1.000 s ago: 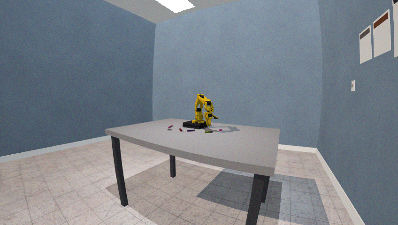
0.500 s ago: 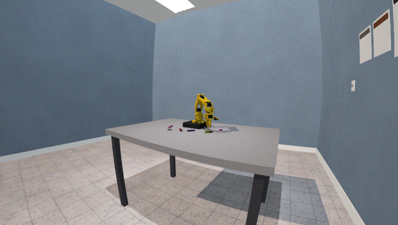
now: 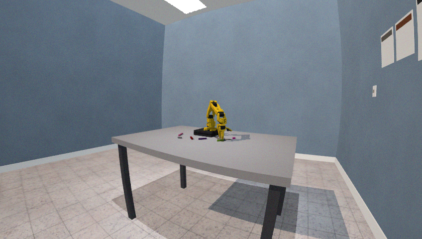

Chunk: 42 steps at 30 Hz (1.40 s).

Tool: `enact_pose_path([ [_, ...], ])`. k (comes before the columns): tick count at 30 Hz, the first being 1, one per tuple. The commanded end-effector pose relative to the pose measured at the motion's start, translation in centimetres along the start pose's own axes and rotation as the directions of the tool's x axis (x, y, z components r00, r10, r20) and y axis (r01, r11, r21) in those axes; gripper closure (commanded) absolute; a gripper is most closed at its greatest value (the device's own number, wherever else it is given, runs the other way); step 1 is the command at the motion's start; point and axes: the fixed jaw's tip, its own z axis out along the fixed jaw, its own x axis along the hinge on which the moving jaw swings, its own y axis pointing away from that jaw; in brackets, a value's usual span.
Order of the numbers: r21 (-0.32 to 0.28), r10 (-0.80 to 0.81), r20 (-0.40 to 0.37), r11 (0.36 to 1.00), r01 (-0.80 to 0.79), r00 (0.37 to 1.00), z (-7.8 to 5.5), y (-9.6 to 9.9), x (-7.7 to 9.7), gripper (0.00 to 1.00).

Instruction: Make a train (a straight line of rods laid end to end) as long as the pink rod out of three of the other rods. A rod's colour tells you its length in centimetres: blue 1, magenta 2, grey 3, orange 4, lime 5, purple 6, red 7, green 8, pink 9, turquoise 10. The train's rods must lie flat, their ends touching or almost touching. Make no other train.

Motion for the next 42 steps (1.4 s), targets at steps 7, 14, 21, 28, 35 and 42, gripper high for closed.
enact_pose_path([
  [7, -0.009, 0.0, 0.001, 1.0, 0.0, 1.0, 1.6, 0.3, -0.1, 0.81],
  [14, -0.009, 0.0, 0.001, 1.0, 0.0, 1.0, 1.8, 0.3, -0.1, 0.81],
  [21, -0.026, 0.001, 0.002, 1.0, 0.0, 1.0, 2.1, 0.8, -0.1, 0.81],
  [28, -0.026, 0.001, 0.002, 1.0, 0.0, 1.0, 2.1, 0.8, -0.1, 0.81],
  [35, -0.026, 0.001, 0.002, 1.0, 0.0, 1.0, 2.1, 0.8, -0.1, 0.81],
  [42, -0.026, 0.001, 0.002, 1.0, 0.0, 1.0, 2.1, 0.8, -0.1, 0.82],
])
